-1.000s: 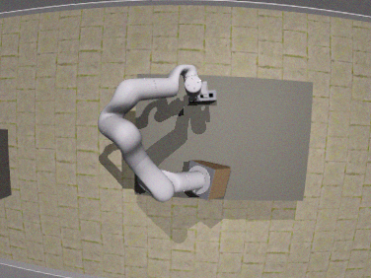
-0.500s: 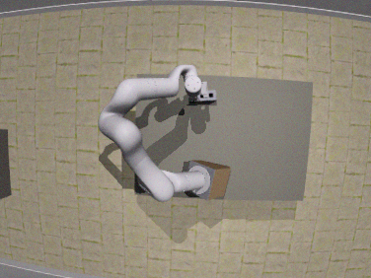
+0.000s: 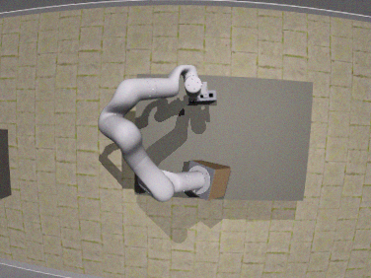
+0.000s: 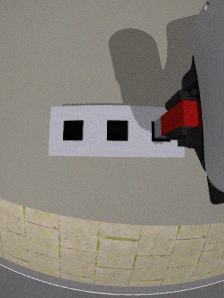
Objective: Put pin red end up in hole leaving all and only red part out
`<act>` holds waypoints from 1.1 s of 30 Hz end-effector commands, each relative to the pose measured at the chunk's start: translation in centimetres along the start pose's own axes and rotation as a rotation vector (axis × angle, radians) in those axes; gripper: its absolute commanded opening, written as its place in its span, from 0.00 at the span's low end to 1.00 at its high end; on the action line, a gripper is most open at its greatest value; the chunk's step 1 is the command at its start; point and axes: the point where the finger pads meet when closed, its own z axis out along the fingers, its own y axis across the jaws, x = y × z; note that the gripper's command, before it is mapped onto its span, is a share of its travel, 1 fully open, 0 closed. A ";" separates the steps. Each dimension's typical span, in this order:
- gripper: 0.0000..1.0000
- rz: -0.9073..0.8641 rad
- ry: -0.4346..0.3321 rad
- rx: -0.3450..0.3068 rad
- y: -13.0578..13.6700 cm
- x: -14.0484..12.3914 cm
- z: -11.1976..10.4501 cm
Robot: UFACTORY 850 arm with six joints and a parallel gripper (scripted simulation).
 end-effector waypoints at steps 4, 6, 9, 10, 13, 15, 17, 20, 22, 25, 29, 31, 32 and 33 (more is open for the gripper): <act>0.00 -0.001 0.001 0.002 -0.2 0.0 0.3; 0.00 -0.001 0.001 0.002 -0.2 0.0 0.3; 0.00 -0.001 0.001 0.002 -0.2 0.0 0.3; 0.00 -0.001 0.001 0.002 -0.2 0.0 0.3; 0.00 -0.001 0.001 0.002 -0.2 0.0 0.3; 0.00 -0.001 0.001 0.002 -0.2 0.0 0.3; 0.00 -0.001 0.001 0.002 -0.2 0.0 0.3; 0.00 -0.001 0.001 0.002 -0.2 0.0 0.3; 0.00 -0.001 0.001 0.002 -0.2 0.0 0.3; 0.00 -0.001 0.001 0.002 -0.2 0.0 0.3; 0.00 -0.001 0.001 0.002 -0.2 0.0 0.3; 0.00 -0.001 0.001 0.002 -0.2 0.0 0.3; 0.00 -0.001 0.001 0.002 -0.2 0.0 0.3; 0.00 -0.001 0.001 0.002 -0.2 0.0 0.3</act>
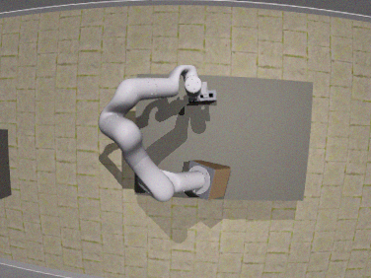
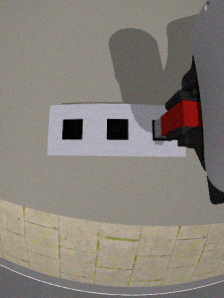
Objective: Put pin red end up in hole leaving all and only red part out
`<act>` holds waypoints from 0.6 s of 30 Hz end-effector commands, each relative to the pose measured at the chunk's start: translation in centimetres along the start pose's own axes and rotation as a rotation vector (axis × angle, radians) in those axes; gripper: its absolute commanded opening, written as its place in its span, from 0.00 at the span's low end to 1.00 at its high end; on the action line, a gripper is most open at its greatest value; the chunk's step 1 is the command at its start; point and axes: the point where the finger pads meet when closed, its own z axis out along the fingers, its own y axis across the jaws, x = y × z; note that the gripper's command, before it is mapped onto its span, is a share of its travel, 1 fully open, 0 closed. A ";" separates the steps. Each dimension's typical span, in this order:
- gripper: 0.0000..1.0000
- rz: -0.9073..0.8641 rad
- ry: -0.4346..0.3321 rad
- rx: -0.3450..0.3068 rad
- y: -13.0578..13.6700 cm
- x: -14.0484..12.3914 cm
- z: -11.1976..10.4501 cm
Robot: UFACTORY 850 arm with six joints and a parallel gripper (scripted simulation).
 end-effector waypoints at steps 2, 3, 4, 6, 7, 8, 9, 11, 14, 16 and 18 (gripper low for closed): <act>0.00 0.000 0.001 0.002 -0.1 0.0 -0.1; 0.00 0.000 0.001 0.002 -0.1 0.0 -0.1; 0.00 0.000 0.001 0.002 -0.1 0.0 -0.1; 0.00 0.000 0.001 0.002 -0.1 0.0 0.3; 0.00 0.000 0.001 0.002 -0.1 0.0 0.3; 0.00 0.000 0.001 0.002 -0.1 0.0 0.3; 0.00 0.000 0.001 0.002 -0.1 0.0 0.3; 0.00 0.000 0.001 0.002 -0.1 0.0 0.3; 0.00 0.000 0.001 0.002 -0.1 0.0 0.3; 0.00 0.000 0.001 0.002 -0.1 0.0 0.3; 0.00 0.000 0.001 0.002 -0.1 0.0 0.3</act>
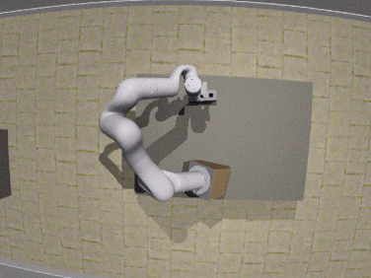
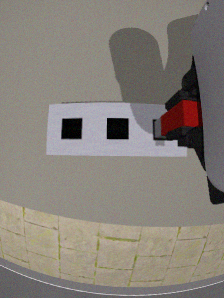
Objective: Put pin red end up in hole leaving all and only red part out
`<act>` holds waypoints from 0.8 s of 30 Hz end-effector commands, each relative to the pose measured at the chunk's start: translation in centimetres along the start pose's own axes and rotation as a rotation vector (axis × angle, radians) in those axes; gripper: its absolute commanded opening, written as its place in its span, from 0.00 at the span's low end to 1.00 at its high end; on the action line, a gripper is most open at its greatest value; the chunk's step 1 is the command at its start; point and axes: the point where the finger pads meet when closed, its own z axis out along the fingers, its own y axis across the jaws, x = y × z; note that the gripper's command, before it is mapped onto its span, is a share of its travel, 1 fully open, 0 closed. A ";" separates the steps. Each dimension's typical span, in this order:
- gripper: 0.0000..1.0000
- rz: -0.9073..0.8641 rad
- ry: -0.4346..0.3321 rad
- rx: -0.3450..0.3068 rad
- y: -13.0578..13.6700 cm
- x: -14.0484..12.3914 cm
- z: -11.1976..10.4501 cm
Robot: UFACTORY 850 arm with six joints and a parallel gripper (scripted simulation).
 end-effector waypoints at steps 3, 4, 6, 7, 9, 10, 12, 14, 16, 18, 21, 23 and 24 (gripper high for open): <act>0.00 0.000 0.001 0.002 -0.1 0.0 -0.1; 0.00 0.000 0.001 0.002 -0.1 0.0 -0.1; 0.00 0.000 0.001 0.002 -0.1 0.0 -0.1; 0.00 0.000 0.001 0.002 -0.1 0.0 -0.1; 0.00 0.000 0.001 0.002 -0.1 0.0 -0.1; 0.00 0.000 0.001 0.002 -0.1 0.0 -0.1; 0.00 0.000 0.001 0.002 -0.1 0.0 -0.1; 0.00 0.000 0.001 0.002 -0.1 0.0 -0.1; 0.00 0.000 0.001 0.002 -0.1 0.0 -0.1; 0.00 0.000 0.001 0.002 -0.1 0.0 -0.1; 0.00 0.000 0.001 0.002 -0.2 0.0 0.3; 0.00 0.000 0.001 0.002 -0.2 0.0 0.3; 0.00 0.000 0.001 0.002 -0.2 0.0 0.3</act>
